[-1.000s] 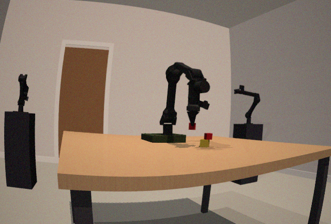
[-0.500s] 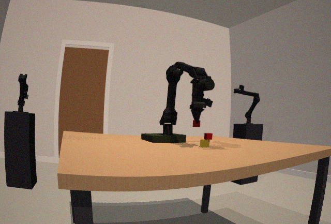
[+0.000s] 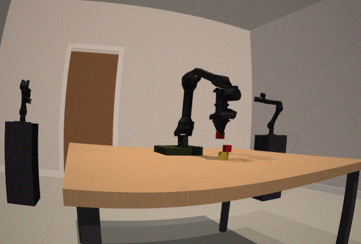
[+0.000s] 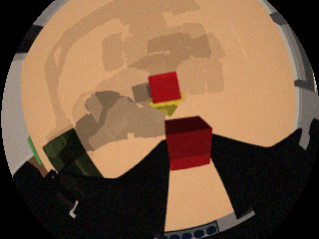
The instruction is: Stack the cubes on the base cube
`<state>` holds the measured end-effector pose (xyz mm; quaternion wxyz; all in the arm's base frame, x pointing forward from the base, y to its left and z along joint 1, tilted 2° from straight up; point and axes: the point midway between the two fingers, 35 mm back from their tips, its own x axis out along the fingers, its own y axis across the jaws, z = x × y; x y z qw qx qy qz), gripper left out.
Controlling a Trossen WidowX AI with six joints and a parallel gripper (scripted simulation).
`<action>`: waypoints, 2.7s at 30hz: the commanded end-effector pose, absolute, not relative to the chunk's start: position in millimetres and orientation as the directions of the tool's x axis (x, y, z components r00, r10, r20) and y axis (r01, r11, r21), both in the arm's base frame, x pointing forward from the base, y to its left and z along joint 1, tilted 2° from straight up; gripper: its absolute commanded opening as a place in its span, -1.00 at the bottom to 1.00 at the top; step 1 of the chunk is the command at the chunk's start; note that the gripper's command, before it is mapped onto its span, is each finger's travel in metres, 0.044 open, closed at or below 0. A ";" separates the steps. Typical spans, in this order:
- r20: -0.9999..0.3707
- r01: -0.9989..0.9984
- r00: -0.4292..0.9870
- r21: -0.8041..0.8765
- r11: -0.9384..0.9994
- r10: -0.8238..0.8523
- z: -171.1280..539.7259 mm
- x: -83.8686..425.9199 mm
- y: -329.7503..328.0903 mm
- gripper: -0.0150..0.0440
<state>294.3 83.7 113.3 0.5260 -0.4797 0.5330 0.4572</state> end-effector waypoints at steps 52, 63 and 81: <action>-0.999 -0.998 0.012 -0.014 0.060 -0.030 51.2 286.3 91.3 -0.14; -0.999 -0.998 0.012 -0.014 0.060 -0.030 51.2 286.3 91.3 -0.14; -0.999 -0.998 0.014 -0.016 0.066 -0.031 61.1 286.8 91.4 0.20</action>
